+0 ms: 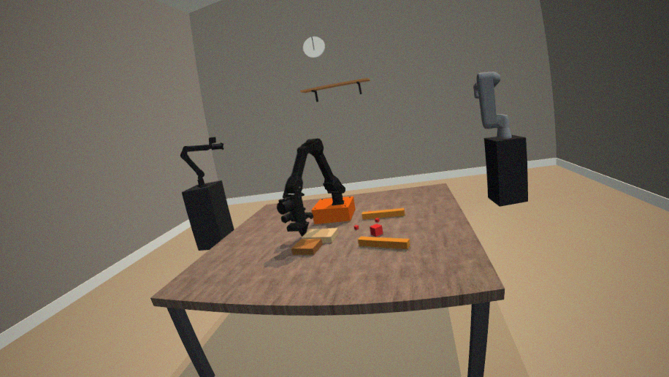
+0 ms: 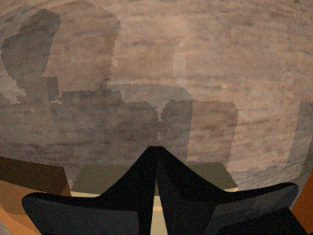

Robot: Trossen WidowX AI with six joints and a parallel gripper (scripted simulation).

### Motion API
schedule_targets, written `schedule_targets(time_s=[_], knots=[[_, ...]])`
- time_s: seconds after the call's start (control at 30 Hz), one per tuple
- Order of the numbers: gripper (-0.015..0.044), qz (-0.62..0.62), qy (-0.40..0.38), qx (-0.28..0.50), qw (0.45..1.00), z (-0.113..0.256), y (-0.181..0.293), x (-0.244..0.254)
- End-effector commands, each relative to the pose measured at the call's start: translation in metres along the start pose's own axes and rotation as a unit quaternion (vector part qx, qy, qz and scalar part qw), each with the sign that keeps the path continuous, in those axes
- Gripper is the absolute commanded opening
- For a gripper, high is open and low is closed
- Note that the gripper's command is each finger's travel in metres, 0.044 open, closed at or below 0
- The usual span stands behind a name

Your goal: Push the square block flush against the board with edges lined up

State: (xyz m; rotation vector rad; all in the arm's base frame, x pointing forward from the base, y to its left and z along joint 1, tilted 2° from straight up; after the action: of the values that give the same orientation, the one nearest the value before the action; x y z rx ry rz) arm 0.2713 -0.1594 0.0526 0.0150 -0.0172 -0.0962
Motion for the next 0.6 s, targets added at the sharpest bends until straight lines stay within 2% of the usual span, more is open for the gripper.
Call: schedule_targets(time_s=[0.0, 0.57], knots=[[0.0000, 0.000, -0.002, 0.002, 1.000, 0.001, 0.009, 0.001], [0.0000, 0.000, -0.002, 0.001, 1.000, 0.001, -0.004, 0.000]])
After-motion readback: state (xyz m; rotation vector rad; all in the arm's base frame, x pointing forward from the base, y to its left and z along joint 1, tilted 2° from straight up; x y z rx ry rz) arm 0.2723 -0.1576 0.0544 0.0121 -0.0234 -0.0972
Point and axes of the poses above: the point midway between the two fingers, 35 mm back from their tips, its own z axis back along the fingers, its own x axis across the jaws, y = z × x, the point moved 9 cm from there along z, back along the fingers, and after that the axes turned 7 degrees about z, right-handed, at the moved point
